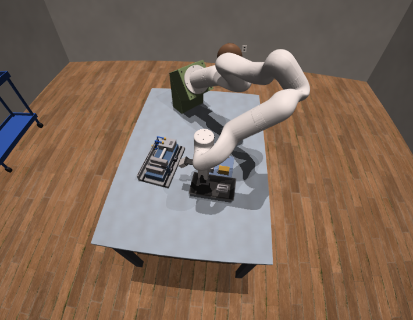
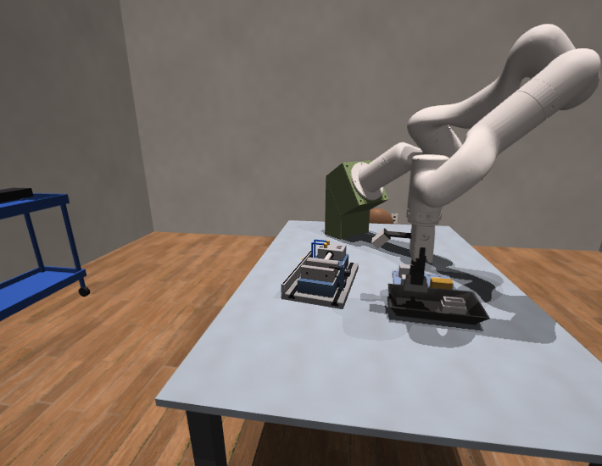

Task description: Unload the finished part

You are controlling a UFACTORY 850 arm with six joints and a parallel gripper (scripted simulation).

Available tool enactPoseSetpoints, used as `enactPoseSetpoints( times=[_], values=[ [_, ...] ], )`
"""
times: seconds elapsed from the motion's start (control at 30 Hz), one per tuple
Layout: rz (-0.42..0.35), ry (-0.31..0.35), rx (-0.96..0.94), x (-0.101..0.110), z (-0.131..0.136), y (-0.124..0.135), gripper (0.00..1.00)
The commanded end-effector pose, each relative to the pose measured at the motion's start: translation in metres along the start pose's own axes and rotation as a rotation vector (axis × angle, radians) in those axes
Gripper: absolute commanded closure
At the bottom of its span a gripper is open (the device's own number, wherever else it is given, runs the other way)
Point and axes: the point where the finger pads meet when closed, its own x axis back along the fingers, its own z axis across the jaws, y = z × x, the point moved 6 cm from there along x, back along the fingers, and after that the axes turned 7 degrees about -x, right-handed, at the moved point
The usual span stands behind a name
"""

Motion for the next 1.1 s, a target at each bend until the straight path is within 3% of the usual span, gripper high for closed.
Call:
enactPoseSetpoints(
  times=[0.0, 0.63, 1.07],
  values=[
    [0.000, -0.001, 0.000, -0.006, -0.001, 0.000, 1.00],
    [0.000, -0.001, 0.000, -0.033, -0.001, 0.000, 1.00],
    [0.000, -0.001, 0.000, -0.040, -0.001, 0.000, 1.00]
  ],
)
